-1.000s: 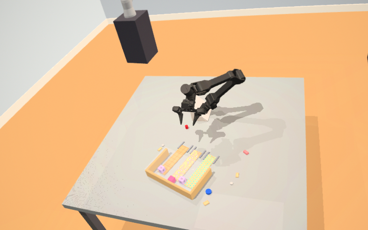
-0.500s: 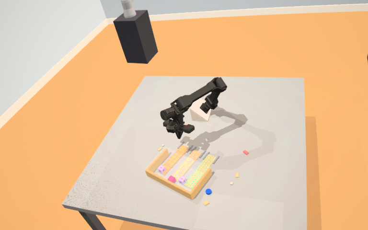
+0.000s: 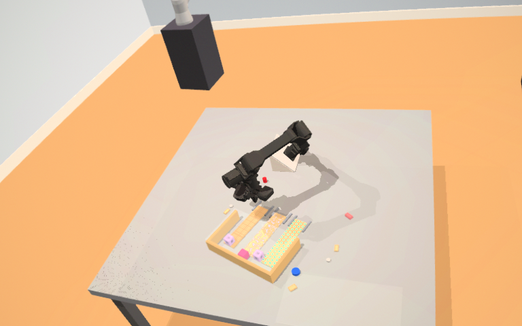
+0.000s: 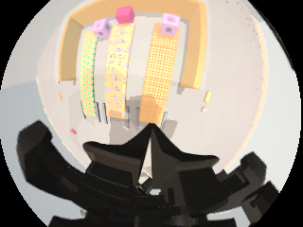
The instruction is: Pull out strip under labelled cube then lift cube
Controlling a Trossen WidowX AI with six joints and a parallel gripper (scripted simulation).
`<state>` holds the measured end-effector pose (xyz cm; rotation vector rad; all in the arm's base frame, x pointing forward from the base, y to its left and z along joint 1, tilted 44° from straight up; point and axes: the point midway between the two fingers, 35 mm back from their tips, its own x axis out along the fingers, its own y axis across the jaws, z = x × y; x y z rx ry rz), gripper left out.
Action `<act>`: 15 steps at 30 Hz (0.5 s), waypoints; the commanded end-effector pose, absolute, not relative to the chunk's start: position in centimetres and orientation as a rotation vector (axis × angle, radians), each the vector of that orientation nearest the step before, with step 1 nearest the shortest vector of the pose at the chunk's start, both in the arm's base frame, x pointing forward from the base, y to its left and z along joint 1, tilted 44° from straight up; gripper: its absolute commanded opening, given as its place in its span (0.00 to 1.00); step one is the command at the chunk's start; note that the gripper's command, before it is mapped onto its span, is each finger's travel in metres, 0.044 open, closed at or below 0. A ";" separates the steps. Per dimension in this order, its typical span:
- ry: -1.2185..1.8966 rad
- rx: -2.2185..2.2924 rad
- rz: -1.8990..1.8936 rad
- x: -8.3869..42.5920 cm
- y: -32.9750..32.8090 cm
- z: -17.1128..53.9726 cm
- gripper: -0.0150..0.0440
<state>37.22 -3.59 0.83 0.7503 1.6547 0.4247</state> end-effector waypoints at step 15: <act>1.665 0.753 0.424 36.8 -1.4 -1.4 0.25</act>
